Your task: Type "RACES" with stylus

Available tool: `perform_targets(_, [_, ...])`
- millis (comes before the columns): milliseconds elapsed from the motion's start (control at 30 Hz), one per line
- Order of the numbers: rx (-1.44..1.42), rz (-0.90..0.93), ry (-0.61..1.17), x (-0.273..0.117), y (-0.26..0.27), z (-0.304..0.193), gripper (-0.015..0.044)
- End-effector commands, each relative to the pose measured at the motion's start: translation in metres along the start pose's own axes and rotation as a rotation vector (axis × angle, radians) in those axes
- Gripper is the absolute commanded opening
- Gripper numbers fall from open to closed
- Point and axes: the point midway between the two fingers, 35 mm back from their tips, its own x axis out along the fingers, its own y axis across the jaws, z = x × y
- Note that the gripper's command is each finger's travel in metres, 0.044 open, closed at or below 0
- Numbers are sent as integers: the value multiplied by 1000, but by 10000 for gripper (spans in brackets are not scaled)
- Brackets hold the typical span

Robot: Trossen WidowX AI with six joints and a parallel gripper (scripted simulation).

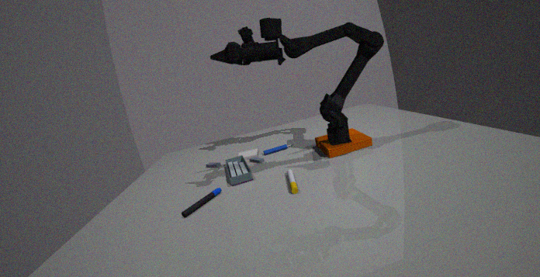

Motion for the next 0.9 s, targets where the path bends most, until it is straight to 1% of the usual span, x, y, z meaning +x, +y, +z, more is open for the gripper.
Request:
perform_targets(0, [0, 2, 12, 2, 1, -2, 414])
perform_targets(67, [-5, 19, 108, 13, 6, -21, 361])
perform_targets(167, [-21, 61, 328, 34, 20, -65, 283])
perform_targets(267, [-45, 105, 548, 45, 35, -110, 204])
perform_targets(400, [-86, 166, 841, 46, 55, -170, 99])
perform_targets(533, [-140, 226, 1132, 32, 73, -224, 0])
perform_targets(767, [-250, 316, 1603, -12, 96, -293, 0])
perform_targets(867, [-269, 327, 1672, -19, 98, -301, 0])
